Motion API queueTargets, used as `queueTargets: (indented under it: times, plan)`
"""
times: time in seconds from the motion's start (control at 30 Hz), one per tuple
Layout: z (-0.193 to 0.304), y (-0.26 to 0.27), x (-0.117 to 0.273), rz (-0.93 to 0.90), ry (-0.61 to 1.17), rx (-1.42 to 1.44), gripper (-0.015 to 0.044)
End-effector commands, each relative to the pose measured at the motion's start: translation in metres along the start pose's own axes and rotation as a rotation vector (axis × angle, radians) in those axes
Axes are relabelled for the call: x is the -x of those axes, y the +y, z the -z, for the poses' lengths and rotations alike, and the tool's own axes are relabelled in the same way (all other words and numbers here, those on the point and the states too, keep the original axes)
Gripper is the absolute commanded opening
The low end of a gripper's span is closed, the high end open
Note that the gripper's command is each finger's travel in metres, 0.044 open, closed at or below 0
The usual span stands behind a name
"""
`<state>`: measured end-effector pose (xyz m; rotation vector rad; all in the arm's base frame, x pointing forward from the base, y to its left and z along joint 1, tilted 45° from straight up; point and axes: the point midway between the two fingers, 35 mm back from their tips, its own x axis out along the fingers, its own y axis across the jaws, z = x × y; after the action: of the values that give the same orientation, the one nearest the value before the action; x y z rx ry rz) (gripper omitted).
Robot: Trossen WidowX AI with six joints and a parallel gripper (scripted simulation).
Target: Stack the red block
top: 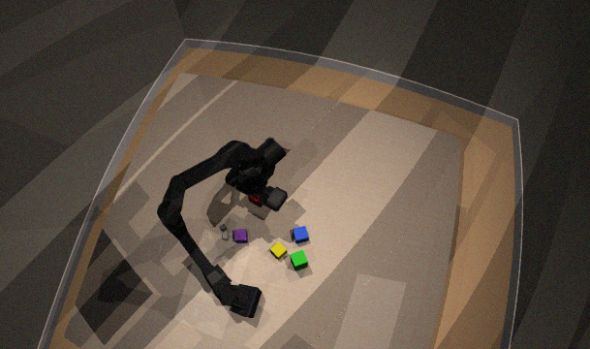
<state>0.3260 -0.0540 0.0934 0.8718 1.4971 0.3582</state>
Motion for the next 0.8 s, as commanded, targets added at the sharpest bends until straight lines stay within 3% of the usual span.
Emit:
queueTargets:
  times: [0.0,0.4,0.77]
  plan:
    - [0.000,0.000,0.018,0.004,-0.002,0.004,0.0000]
    - [0.001,-0.006,0.024,0.008,-0.001,-0.018,0.0000]
    - [0.020,-0.082,0.031,0.039,-0.008,-0.068,0.0000]
